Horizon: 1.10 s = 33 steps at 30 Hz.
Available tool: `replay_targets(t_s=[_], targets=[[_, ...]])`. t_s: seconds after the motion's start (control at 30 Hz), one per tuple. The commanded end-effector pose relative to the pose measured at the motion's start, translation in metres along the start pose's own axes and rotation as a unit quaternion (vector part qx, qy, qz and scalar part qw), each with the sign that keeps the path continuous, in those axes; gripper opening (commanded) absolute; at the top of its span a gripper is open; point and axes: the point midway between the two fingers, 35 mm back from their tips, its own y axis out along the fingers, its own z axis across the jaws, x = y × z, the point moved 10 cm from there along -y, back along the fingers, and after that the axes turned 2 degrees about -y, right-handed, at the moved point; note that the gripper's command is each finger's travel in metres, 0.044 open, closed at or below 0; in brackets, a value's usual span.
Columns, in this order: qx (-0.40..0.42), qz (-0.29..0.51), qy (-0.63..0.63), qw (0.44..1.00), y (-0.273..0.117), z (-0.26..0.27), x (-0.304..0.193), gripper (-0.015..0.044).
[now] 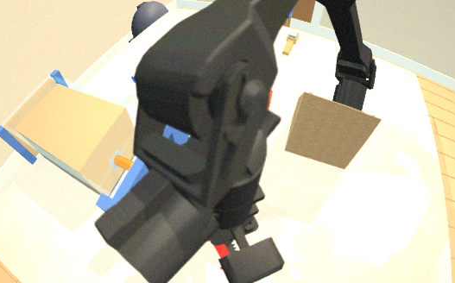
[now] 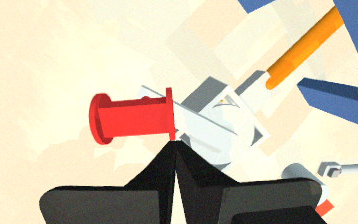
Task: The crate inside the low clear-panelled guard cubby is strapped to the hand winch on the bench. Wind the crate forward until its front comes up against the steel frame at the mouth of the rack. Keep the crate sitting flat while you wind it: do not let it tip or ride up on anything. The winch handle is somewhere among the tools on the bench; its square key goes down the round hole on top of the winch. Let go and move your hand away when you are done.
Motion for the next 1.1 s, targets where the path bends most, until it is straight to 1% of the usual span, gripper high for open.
replay_targets(t_s=[0.0, 0.7, 0.8, 0.97, 1.07], targets=[[-0.004, 0.003, -0.002, 1.0, 0.003, 0.0, 0.001, 0.0], [-0.004, 0.002, -0.001, 1.0, 0.002, 0.001, 0.028, 0.0], [-0.003, 0.002, 0.0, 1.0, -0.009, 0.001, 0.029, 0.0], [-0.003, 0.002, 0.001, 1.0, -0.048, 0.002, 0.026, 0.0], [-0.003, 0.002, 0.001, 1.0, -0.049, 0.002, 0.025, 0.0]])
